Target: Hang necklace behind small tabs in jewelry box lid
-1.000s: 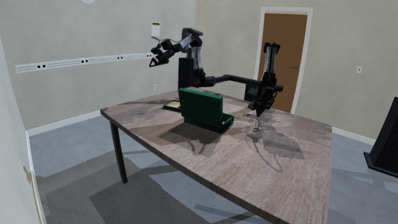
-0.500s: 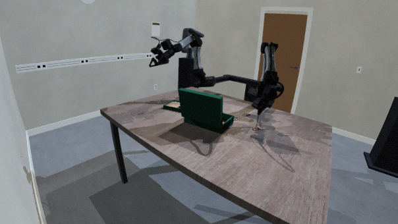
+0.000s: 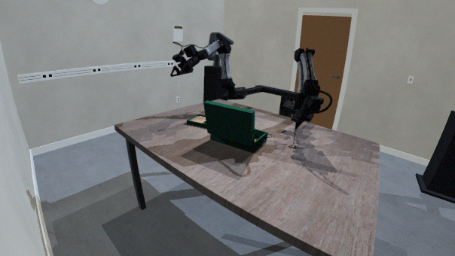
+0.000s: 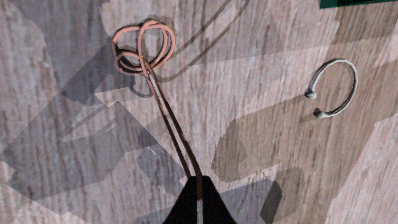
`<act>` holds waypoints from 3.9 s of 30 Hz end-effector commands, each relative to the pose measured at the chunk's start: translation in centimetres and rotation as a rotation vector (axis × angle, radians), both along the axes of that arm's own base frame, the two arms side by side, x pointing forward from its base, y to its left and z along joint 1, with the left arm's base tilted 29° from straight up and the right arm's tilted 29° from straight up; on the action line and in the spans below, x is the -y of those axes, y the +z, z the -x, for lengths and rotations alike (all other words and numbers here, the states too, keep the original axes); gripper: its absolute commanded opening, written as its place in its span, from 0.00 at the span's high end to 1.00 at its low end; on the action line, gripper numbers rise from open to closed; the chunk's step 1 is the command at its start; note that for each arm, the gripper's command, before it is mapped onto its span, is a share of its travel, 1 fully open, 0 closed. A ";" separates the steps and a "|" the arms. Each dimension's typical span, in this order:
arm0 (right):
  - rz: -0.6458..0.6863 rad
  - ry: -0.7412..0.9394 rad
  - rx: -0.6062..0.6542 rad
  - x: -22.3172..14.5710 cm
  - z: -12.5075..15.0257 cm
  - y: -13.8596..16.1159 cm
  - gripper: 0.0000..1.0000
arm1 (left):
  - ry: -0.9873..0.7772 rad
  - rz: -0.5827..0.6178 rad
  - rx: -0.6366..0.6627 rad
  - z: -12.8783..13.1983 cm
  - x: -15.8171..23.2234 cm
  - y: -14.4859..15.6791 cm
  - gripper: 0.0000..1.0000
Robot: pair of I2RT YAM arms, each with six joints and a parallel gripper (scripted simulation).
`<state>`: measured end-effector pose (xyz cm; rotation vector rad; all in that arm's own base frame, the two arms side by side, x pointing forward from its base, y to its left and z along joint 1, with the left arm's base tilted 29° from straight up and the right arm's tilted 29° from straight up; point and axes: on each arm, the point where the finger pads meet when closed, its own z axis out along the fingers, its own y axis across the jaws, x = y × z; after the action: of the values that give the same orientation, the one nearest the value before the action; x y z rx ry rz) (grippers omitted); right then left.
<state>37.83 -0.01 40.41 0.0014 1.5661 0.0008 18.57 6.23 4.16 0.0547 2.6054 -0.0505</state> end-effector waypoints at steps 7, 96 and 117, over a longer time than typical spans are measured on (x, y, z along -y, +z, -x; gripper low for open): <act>0.009 0.014 0.085 -0.4 1.3 3.2 0.00 | 0.060 0.079 0.066 0.0 0.4 1.8 0.97; 0.003 0.006 0.028 -0.2 0.3 1.0 0.00 | 0.324 0.422 0.153 2.5 3.3 1.8 0.97; 0.003 0.006 0.028 -0.2 0.3 1.0 0.00 | 0.320 0.427 0.153 2.4 3.4 1.8 0.97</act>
<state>37.83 -0.01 40.41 0.0014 1.5661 0.0008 16.31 3.00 6.10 -0.4943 2.3536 -0.4577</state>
